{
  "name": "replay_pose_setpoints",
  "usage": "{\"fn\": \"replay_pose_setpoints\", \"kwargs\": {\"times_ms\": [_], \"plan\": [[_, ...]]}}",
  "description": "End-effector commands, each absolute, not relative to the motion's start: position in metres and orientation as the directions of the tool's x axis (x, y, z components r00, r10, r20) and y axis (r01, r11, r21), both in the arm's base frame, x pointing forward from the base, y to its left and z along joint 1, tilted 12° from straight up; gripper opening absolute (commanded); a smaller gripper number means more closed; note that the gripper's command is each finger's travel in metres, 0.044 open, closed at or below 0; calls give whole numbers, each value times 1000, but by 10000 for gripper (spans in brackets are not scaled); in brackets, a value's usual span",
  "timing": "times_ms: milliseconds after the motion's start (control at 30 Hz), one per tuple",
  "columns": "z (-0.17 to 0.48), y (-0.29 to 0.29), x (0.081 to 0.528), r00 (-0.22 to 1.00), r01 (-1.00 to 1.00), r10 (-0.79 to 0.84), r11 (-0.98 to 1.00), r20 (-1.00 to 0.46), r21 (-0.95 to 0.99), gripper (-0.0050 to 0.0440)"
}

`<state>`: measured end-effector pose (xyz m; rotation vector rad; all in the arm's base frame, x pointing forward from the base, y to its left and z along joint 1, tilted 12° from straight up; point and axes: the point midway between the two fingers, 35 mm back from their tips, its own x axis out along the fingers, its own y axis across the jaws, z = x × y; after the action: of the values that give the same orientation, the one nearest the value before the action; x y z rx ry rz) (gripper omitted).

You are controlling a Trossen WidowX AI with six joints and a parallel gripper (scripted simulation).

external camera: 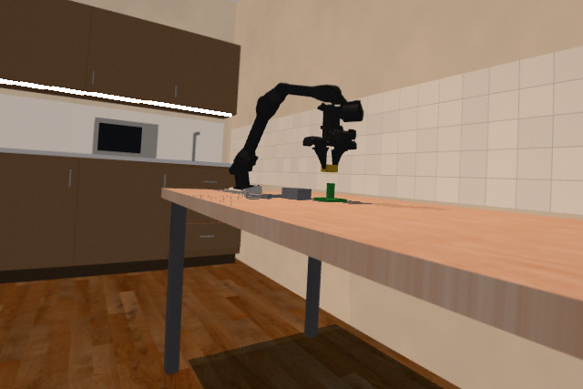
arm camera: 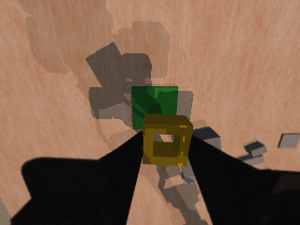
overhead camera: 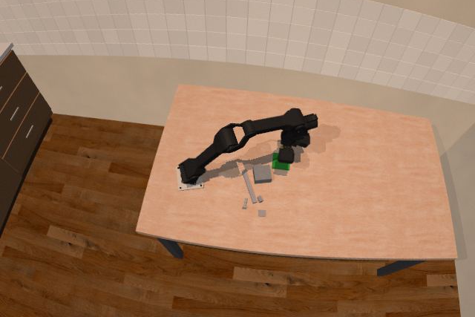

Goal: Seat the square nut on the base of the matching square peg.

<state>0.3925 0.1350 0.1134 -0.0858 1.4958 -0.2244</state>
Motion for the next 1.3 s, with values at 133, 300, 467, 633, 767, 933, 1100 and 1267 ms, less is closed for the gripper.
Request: {"fn": "replay_pose_setpoints", "kwargs": {"times_ms": [133,300,467,633,767,933,1100,1267], "plan": [[116,145,394,80,64,-195,980,-977,-190,-50],[110,144,395,80,64,-195,980,-977,-190,-50],[105,143,395,80,64,-195,980,-977,-191,-50],[97,141,396,81,64,-195,980,-977,-191,-50],[91,140,396,81,64,-196,980,-977,-191,-50],[91,140,396,81,64,-196,980,-977,-191,-50],[91,140,396,81,64,-196,980,-977,-191,-50],[91,140,397,81,64,-196,980,-977,-191,-50]]}}
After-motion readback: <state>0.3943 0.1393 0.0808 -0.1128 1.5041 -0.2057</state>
